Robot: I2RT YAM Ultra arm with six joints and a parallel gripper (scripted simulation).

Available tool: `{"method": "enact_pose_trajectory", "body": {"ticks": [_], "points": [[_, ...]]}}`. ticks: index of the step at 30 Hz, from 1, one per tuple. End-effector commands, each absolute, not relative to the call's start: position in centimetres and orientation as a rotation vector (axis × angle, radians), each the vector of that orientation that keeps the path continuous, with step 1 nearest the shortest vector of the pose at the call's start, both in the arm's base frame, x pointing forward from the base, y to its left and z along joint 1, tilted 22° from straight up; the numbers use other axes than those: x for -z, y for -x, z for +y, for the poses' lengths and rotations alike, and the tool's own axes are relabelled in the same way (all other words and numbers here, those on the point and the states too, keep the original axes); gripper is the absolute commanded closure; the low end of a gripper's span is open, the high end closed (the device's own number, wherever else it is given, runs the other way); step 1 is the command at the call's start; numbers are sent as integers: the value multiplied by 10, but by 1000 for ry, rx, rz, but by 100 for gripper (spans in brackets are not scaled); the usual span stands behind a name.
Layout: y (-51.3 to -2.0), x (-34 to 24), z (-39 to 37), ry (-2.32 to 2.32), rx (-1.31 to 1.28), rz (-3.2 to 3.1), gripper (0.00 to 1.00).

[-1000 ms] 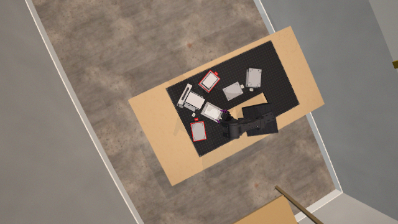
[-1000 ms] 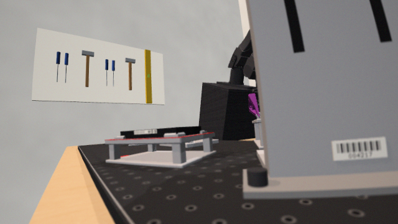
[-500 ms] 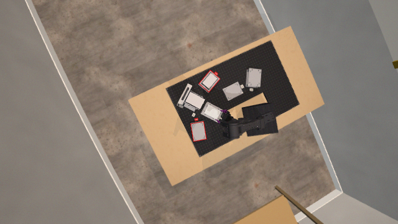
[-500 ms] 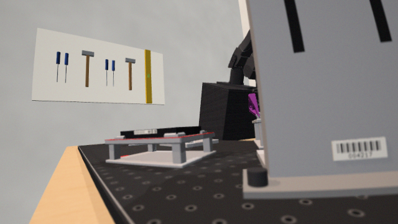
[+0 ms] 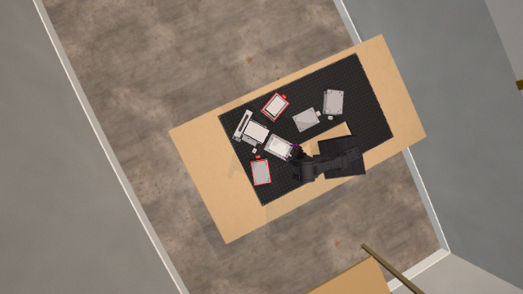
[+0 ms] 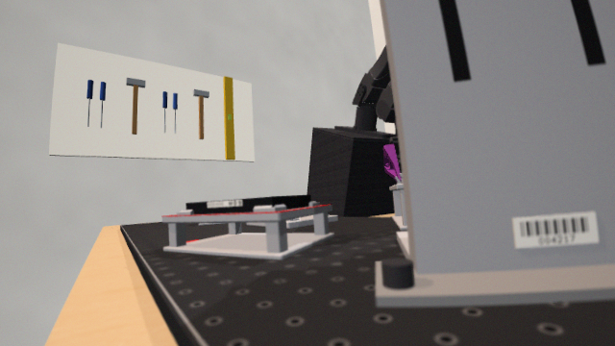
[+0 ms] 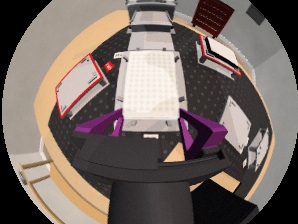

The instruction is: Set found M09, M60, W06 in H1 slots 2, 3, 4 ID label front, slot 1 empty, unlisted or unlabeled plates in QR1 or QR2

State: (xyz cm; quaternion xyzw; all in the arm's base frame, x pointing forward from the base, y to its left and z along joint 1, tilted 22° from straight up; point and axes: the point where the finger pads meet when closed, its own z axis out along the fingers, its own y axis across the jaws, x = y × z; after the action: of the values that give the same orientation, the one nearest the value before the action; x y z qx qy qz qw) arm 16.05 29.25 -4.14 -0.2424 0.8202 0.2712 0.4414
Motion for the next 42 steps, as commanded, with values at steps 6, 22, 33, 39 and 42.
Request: {"method": "enact_pose_trajectory", "body": {"ticks": [6,22,33,39,42], "points": [[-161,34,289,597,-676,2025,14],[-160,22,286,593,-683,2019,14],[-160,15,283,593,-683,2019,14],[-159,11,281,593,-683,2019,14],[-159,10,281,593,-683,2019,14]]}}
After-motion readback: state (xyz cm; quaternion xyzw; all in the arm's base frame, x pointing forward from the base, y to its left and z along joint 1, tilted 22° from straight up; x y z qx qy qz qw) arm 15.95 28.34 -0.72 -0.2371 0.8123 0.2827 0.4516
